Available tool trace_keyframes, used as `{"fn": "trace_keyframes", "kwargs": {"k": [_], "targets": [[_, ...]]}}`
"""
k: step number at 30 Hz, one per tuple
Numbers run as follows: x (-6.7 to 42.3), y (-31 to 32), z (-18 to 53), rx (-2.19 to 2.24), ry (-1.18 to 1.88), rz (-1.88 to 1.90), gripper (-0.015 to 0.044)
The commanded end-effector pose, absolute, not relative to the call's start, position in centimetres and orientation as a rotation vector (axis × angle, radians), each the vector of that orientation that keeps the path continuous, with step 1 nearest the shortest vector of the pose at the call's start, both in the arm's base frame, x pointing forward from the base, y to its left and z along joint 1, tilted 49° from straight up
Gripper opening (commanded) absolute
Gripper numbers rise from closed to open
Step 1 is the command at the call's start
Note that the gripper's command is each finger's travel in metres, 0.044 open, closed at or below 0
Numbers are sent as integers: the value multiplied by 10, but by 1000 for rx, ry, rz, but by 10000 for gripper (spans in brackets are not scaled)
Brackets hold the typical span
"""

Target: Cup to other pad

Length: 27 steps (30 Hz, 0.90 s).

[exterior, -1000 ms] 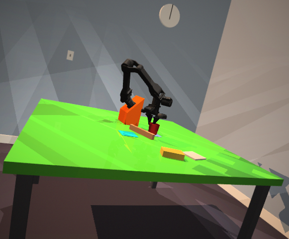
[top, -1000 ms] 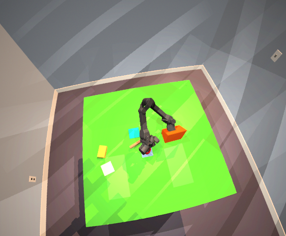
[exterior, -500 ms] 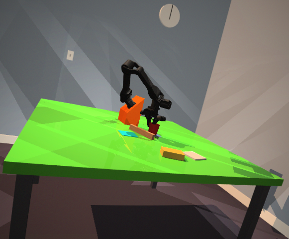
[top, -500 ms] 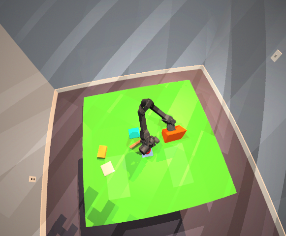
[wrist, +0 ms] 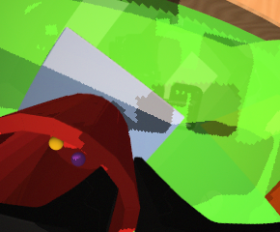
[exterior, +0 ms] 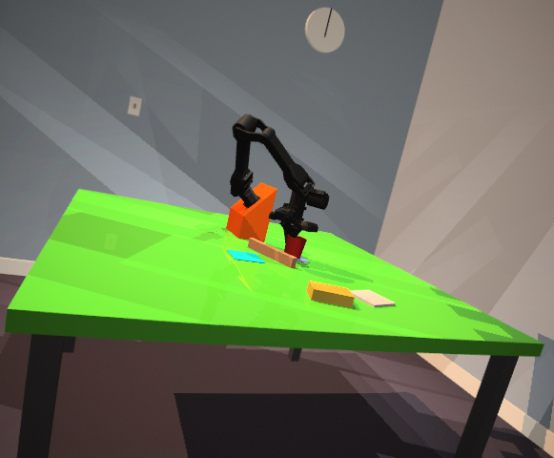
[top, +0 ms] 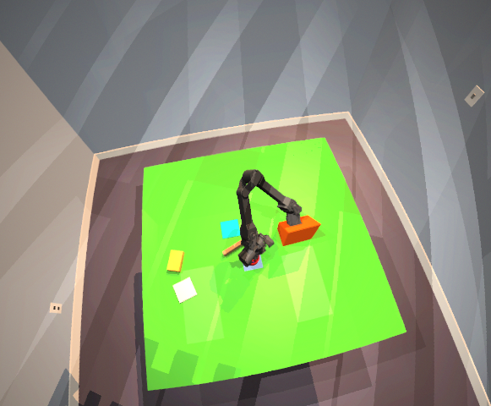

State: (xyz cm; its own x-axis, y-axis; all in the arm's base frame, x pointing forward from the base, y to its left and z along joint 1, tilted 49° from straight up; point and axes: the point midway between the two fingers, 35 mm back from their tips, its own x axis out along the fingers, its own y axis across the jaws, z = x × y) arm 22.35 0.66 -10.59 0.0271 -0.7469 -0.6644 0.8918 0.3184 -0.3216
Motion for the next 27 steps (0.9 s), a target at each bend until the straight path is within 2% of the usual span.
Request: {"fn": "trace_keyframes", "kwargs": {"k": [1, 27], "targets": [[223, 6, -106, 205, 871, -1280, 0], [225, 53, -68, 202, 873, -1281, 0]]}}
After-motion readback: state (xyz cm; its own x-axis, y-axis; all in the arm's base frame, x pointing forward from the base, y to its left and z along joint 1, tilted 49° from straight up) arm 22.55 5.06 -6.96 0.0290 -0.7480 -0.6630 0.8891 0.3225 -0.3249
